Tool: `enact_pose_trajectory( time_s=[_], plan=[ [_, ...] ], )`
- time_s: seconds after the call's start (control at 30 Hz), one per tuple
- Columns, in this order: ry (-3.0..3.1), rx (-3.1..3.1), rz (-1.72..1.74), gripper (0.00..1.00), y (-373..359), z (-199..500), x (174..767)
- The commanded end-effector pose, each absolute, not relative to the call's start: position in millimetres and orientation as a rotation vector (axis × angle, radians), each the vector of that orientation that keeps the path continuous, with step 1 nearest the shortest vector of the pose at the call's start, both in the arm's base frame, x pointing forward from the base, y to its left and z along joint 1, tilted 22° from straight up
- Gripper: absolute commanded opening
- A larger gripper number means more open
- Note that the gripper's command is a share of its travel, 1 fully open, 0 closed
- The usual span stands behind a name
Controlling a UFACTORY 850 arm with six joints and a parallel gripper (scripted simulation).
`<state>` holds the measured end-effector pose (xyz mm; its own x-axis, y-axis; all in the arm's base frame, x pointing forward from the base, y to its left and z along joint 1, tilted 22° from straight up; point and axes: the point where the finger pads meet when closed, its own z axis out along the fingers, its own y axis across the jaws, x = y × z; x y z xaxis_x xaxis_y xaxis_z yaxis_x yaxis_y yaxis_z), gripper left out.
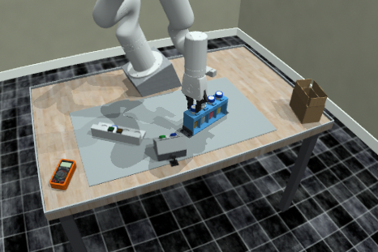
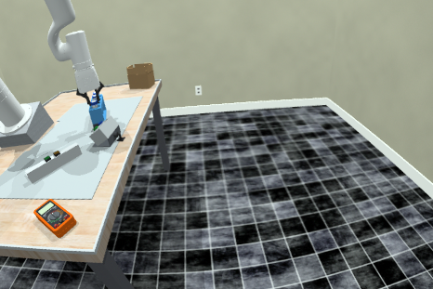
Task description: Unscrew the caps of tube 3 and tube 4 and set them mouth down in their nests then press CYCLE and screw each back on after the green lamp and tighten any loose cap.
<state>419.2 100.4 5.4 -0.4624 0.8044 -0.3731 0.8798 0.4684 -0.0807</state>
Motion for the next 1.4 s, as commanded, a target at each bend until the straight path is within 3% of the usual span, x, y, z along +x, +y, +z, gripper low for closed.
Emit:
enact_pose_trajectory(
  time_s=[0.0,0.33,0.63,0.67,1.07,1.37],
  plan=[
    [2.665,1.14,-0.483,0.0,101.1,6.2,420.3],
    [2.906,0.57,-0.546,0.0,101.1,6.4,420.3],
    [2.906,0.57,-0.546,0.0,101.1,6.3,420.2],
    [2.906,0.57,-0.546,0.46,101.1,6.3,420.2],
    [2.906,0.57,-0.546,0.46,101.2,6.4,420.3],
    [2.609,1.24,-0.469,0.46,101.1,6.3,420.3]
  ],
)
